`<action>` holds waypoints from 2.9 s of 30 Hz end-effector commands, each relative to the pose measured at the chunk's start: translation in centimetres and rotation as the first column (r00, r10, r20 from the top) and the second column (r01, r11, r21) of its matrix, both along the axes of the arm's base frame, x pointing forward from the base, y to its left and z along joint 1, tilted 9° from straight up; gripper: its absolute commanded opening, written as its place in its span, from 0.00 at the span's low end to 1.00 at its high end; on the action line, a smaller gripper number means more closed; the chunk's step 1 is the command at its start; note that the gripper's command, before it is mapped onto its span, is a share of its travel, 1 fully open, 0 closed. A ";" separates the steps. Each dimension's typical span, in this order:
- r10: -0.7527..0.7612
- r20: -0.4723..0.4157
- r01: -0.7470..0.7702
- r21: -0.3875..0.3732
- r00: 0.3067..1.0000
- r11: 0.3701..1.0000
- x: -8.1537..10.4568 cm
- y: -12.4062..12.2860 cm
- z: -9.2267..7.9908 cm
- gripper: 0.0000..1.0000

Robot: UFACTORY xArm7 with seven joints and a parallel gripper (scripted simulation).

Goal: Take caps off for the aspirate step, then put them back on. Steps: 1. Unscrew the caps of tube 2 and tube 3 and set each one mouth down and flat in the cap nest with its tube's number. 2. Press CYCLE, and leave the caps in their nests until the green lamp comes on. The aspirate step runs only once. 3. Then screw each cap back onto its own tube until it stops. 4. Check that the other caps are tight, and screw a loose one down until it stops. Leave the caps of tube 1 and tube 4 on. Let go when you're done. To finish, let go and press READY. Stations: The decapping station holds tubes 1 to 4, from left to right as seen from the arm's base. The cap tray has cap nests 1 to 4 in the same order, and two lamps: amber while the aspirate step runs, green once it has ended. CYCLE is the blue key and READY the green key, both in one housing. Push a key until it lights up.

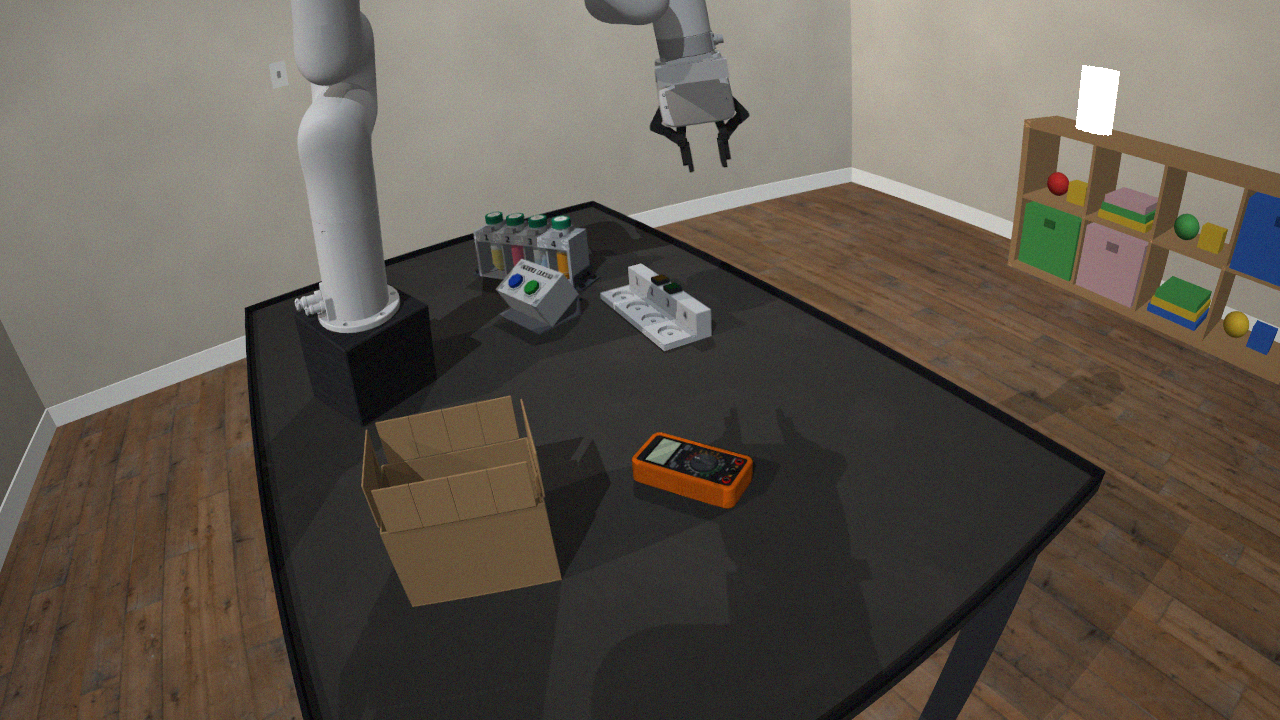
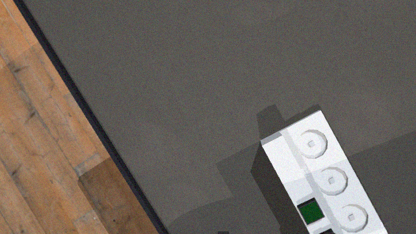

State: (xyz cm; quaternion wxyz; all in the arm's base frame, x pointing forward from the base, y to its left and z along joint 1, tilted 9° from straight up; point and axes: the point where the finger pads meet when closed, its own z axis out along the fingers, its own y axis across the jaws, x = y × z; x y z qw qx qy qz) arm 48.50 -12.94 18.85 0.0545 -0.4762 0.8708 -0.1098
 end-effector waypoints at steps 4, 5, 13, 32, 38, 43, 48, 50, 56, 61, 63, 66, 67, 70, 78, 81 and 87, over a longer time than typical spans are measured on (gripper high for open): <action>0.180 -0.046 -0.181 -0.023 0.983 0.983 0.0 3.1 -1.6 0.46; 0.180 -0.045 -0.181 -0.023 0.983 0.983 0.0 3.5 -1.9 0.46; 0.332 -0.094 -0.336 -0.033 0.939 0.941 -0.4 6.1 -3.5 0.46; 0.531 -0.163 -0.543 -0.033 0.832 0.839 -2.1 12.2 -7.4 0.46; 0.645 -0.205 -0.662 -0.024 0.737 0.749 -3.2 14.5 -8.9 0.46; 0.667 -0.213 -0.686 -0.022 0.714 0.727 -4.0 16.2 -10.0 0.46; 0.729 -0.238 -0.753 -0.012 0.641 0.658 -4.7 17.3 -10.7 0.46; 0.761 -0.252 -0.788 -0.006 0.597 0.616 -5.2 18.0 -11.2 0.46; 0.779 -0.260 -0.807 -0.001 0.571 0.591 -6.9 20.4 -12.9 0.46; 0.819 -0.278 -0.851 0.010 0.501 0.524 -8.6 22.4 -14.3 0.46; 0.834 -0.285 -0.868 0.015 0.472 0.497 -8.6 22.4 -14.3 0.46; 0.841 -0.289 -0.876 0.018 0.458 0.483 -8.6 22.4 -14.3 0.46; 0.848 -0.292 -0.883 0.020 0.443 0.469 -8.6 22.4 -14.3 0.46; 0.851 -0.293 -0.886 0.022 0.436 0.462 -8.6 22.4 -14.3 0.46; 0.721 -0.263 -0.747 0.002 0.641 0.665 -9.3 24.8 -14.6 0.46; 0.675 -0.253 -0.698 -0.002 0.693 0.716 -9.5 25.6 -14.8 0.46; 0.469 -0.214 -0.482 -0.008 0.857 0.876 -10.3 28.2 -15.2 0.46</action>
